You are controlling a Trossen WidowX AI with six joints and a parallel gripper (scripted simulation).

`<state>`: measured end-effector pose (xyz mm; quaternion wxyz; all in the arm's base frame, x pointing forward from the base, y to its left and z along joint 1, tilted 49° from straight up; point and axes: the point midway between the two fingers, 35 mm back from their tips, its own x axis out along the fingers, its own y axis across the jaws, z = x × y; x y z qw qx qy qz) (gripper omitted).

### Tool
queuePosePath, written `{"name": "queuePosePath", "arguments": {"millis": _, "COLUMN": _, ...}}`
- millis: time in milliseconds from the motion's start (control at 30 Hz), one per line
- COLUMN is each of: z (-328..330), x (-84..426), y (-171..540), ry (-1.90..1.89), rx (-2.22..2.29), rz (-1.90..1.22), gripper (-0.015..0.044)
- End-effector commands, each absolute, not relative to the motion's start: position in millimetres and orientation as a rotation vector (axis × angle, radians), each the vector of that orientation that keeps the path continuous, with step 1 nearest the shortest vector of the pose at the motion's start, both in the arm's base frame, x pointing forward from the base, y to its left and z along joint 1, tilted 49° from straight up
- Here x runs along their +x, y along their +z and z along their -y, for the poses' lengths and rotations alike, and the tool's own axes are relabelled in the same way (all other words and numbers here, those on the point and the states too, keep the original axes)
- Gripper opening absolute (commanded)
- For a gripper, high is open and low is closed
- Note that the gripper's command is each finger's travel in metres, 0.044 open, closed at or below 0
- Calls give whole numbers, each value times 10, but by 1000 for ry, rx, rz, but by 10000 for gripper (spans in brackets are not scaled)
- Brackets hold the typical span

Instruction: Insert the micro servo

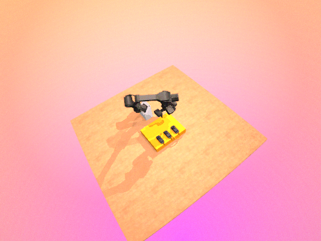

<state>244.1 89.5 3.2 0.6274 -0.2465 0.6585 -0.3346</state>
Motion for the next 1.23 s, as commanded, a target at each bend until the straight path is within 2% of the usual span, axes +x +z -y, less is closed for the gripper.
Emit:
{"name": "queuePosePath", "arguments": {"millis": 0, "z": -1075, "x": 2465, "y": 166, "ry": -755, "rx": -557, "rz": -1499, "gripper": 440}}
{"name": "queuePosePath", "arguments": {"millis": 133, "z": -1266, "x": 2470, "y": 343, "ry": -745, "rx": -560, "rz": -1494, "gripper": 440}}
{"name": "queuePosePath", "arguments": {"millis": 1200, "z": -1266, "x": 2470, "y": 343, "ry": -745, "rx": -560, "rz": -1494, "gripper": 440}}
